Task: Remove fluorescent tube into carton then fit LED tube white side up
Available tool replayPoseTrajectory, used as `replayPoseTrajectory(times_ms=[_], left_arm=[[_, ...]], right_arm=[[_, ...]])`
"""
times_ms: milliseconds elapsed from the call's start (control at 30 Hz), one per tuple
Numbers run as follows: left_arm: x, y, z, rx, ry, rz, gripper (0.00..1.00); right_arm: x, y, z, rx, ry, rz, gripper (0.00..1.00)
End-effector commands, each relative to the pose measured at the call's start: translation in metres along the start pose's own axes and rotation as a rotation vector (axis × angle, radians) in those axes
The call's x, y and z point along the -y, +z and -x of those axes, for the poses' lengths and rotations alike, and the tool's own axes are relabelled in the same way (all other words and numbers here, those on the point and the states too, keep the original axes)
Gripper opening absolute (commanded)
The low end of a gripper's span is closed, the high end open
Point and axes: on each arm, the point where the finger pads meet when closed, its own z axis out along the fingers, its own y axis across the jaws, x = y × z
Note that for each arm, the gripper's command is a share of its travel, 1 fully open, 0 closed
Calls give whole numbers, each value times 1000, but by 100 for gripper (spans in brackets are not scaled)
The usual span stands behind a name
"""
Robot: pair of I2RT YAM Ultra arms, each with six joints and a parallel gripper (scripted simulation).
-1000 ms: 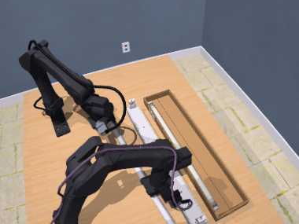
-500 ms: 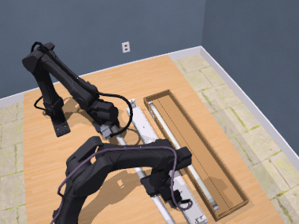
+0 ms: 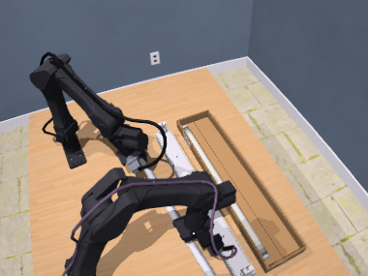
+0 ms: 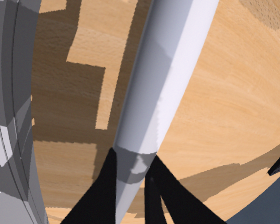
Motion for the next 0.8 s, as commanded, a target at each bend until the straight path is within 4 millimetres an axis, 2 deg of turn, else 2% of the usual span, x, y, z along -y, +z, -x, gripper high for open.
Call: replayPoseTrajectory(times_ms=[0,467,500,767], left_arm=[[2,-3,2,17,7,6,11],[2,-3,2,15,7,6,11],[2,-3,2,15,7,6,11],[2,-3,2,15,7,6,11]], right_arm=[[-7,-20,0,1,14,55,11],[-7,-20,0,1,14,55,11],[-7,-20,0,1,14,55,49],[-7,-20,0,1,14,55,49]])
